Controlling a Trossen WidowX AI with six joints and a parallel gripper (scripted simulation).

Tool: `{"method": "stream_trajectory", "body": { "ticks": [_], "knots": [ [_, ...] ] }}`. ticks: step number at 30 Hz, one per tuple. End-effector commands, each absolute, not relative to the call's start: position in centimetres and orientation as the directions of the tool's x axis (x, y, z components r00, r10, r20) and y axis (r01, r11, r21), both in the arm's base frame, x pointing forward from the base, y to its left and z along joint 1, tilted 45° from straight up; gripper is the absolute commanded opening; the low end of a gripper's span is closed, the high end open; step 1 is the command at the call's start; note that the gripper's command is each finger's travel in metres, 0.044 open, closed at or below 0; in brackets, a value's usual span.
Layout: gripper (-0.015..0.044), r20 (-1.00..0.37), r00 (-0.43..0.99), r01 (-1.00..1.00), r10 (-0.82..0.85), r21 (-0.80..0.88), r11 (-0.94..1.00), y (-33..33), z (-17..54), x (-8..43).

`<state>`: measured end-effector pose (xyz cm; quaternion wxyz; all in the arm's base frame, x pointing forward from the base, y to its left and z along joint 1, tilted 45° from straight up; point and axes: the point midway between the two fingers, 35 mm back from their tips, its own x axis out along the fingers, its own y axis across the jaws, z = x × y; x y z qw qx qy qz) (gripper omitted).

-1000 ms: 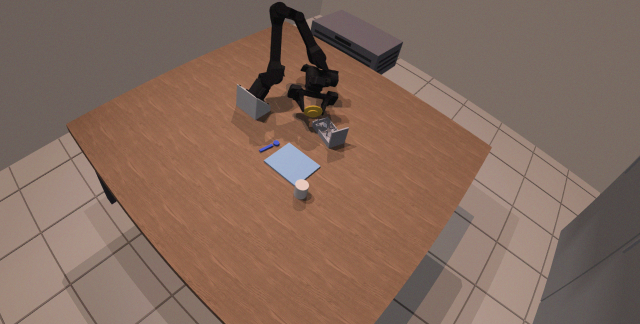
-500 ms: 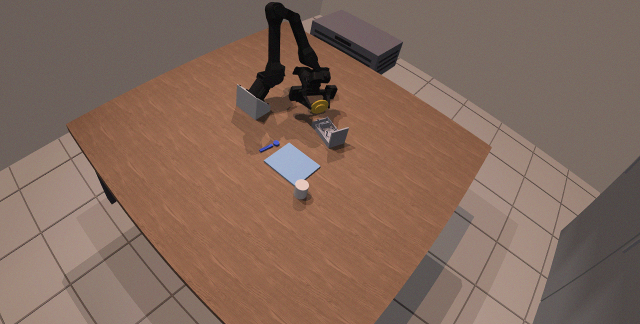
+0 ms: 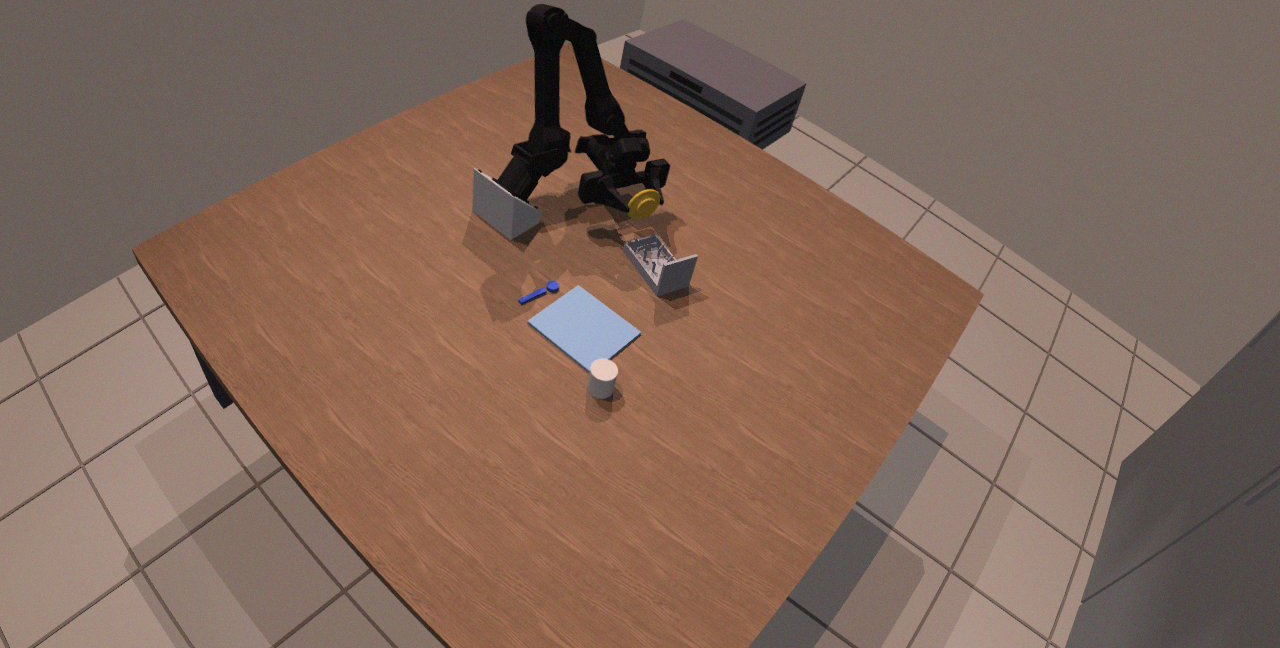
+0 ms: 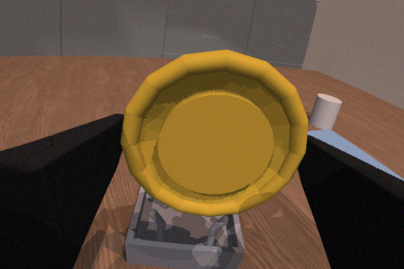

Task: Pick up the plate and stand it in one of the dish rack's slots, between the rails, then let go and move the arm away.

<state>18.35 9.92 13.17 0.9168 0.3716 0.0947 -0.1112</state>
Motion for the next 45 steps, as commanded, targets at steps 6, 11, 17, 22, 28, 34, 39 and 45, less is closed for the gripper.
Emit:
{"method": "stream_trajectory", "body": {
  "ticks": [6,11,17,22,28,34,39,45],
  "knots": [
    [0.0,-0.244,0.96,0.267,-0.134,0.672,0.69,10.0,13.1,18.4],
    [0.0,-0.248,0.96,0.269,-0.134,0.668,0.693,10.8,12.2,18.8],
    [0.0,-0.247,0.96,0.268,-0.132,0.675,0.688,11.5,11.4,19.4],
    [0.0,-0.243,0.961,0.264,-0.129,0.685,0.679,11.9,10.9,19.9],
    [0.0,-0.241,0.962,0.263,-0.128,0.692,0.672,11.9,10.7,20.6],
    [0.0,-0.238,0.963,0.261,-0.127,0.696,0.669,11.9,10.6,21.1],
    [0.0,-0.234,0.964,0.258,-0.127,0.706,0.66,11.7,10.3,21.8],
    [0.0,-0.232,0.964,0.257,-0.126,0.711,0.654,12.2,9.8,21.8]
  ]
}}
